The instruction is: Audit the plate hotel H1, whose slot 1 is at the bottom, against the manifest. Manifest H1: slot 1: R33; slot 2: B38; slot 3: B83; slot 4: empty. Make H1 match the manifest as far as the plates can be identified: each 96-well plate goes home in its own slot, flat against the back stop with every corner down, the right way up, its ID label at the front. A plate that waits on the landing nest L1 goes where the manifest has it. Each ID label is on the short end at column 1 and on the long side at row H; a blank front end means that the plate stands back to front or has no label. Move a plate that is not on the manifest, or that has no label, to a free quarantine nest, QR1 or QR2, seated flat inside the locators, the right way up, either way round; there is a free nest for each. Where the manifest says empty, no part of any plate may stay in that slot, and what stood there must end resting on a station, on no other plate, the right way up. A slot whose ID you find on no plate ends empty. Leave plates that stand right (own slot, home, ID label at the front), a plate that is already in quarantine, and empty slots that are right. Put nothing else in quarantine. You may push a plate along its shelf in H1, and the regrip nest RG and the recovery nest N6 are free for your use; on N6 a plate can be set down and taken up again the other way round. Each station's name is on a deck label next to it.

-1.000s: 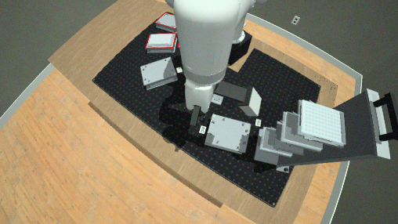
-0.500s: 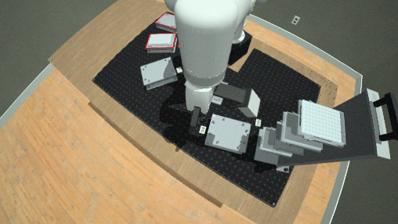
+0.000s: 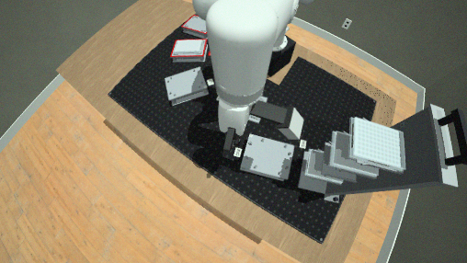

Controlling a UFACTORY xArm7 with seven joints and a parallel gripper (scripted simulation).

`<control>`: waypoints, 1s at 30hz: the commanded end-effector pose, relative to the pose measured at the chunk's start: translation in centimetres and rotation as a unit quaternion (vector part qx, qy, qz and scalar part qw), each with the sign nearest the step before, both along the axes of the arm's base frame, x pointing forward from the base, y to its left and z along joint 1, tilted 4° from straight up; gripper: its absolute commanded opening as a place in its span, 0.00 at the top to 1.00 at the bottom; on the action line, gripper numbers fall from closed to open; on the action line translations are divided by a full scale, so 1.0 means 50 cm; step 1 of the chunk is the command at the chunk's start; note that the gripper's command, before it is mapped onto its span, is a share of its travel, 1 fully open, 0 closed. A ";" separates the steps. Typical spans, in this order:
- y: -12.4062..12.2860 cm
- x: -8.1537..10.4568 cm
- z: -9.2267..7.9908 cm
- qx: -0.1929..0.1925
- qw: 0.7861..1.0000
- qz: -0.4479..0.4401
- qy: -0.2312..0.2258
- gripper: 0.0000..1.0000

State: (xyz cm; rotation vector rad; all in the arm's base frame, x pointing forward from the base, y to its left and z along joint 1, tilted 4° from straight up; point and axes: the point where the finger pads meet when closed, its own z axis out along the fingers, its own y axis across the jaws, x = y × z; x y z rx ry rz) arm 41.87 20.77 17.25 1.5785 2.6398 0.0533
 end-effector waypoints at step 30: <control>0.001 0.009 -0.082 0.001 1.000 0.000 -0.002 0.00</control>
